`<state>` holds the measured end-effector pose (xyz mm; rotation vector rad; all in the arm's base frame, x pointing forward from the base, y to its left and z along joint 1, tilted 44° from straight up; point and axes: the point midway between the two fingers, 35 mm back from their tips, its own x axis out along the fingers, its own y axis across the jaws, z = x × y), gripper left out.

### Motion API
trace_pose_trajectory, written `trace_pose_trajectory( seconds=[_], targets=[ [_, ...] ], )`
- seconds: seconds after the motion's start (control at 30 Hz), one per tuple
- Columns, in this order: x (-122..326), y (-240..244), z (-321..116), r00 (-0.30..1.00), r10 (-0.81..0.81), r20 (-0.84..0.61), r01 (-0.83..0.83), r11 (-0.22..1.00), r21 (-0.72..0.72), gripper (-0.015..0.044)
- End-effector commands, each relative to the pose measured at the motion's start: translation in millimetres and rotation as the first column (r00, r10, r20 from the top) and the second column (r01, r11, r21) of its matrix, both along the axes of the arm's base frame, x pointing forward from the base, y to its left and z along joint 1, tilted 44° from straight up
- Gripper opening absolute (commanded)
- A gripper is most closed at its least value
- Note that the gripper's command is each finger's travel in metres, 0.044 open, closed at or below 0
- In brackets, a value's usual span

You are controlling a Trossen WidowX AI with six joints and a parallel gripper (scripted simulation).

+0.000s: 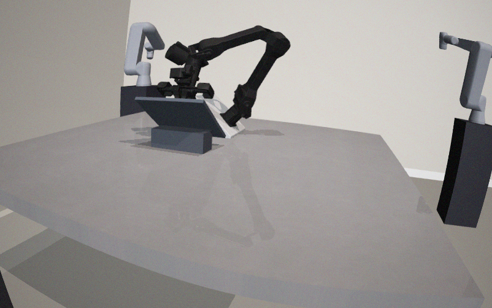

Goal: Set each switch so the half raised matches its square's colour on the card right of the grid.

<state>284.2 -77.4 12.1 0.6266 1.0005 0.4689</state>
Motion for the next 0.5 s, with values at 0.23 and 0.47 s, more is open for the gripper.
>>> trace_pose_trajectory(
  seconds=[0.23, 0.47],
  targets=[
    [0.8, 1.4, -1.0, 1.0, -0.002, -0.001, 0.002, 1.0, 0.006, 0.0],
    [1.3, 2.0, -1.5, 1.0, -0.002, -0.001, 0.002, 1.0, 0.006, 0.0]
  ],
)
